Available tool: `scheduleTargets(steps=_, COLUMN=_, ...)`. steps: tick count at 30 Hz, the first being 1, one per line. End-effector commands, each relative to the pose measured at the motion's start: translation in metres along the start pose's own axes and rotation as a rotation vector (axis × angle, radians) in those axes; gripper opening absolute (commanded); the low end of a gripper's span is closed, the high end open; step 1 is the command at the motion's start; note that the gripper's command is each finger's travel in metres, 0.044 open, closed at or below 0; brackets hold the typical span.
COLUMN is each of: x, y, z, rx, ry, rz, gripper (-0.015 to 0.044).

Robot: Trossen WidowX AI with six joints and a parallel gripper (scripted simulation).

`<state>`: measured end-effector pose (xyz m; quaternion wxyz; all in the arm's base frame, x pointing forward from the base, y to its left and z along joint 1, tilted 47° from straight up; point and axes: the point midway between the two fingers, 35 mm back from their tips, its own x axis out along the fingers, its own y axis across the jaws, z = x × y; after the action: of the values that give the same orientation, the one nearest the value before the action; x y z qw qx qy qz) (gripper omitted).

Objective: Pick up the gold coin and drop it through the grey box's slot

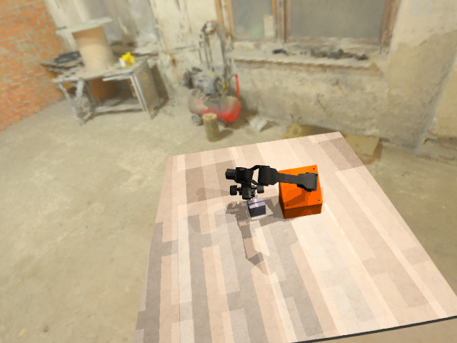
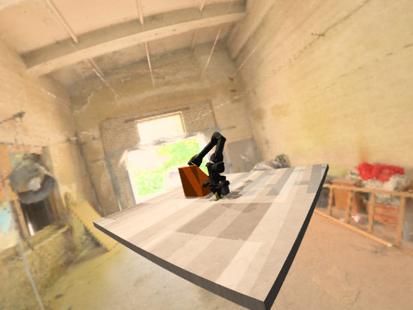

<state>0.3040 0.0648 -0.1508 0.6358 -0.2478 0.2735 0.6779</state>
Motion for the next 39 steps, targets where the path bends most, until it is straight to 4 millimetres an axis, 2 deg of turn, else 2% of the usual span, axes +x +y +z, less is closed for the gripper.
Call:
scheduleTargets(steps=1, x=0.002, y=0.002, z=0.0, rx=0.006, ry=-0.006, rz=0.004, gripper=0.0003)
scheduleTargets(steps=12, x=0.001, y=0.001, z=0.0, rx=0.006, ry=-0.006, rz=0.004, gripper=0.0)
scheduleTargets(steps=39, x=-0.066, y=-0.003, z=-0.002, rx=0.007, ry=0.002, rz=0.002, gripper=0.0)
